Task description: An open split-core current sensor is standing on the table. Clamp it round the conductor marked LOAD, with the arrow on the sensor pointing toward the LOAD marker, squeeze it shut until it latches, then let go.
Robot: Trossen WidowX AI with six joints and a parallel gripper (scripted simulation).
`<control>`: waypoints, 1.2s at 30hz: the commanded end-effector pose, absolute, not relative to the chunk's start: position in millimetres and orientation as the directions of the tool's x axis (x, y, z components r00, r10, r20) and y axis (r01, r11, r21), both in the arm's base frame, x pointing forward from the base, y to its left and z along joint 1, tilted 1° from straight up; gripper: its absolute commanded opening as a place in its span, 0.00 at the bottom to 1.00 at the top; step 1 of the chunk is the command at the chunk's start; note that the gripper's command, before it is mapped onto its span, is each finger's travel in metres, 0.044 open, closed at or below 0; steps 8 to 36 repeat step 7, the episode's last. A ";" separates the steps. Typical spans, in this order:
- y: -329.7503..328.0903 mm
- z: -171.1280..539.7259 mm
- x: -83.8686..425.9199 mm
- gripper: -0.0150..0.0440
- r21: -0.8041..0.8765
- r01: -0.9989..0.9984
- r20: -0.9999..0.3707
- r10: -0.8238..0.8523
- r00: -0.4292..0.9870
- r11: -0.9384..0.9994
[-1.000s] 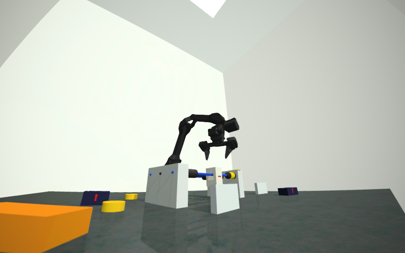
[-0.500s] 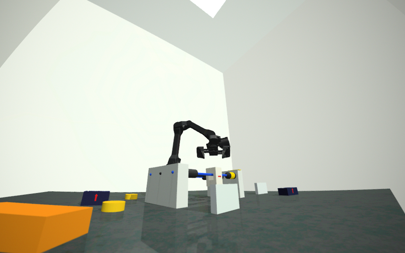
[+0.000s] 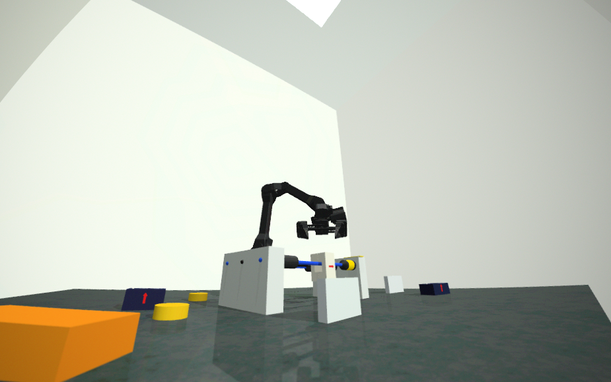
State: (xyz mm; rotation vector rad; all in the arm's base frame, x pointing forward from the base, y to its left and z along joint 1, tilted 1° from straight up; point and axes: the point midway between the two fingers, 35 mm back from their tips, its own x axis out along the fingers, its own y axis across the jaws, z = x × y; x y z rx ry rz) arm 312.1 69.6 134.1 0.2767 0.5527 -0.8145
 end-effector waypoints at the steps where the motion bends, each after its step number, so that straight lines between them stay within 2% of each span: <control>1: 69.8 133.3 311.9 1.00 0.022 0.750 -0.568 -0.609 0.554 0.661; 6: 58.0 131.0 334.9 1.00 0.021 0.814 -0.698 -0.574 0.428 0.581; 7: 67.5 132.7 319.0 1.00 0.020 0.769 -0.624 -0.593 0.508 0.639; 36: 67.5 132.7 319.0 1.00 0.020 0.769 -0.624 -0.593 0.508 0.639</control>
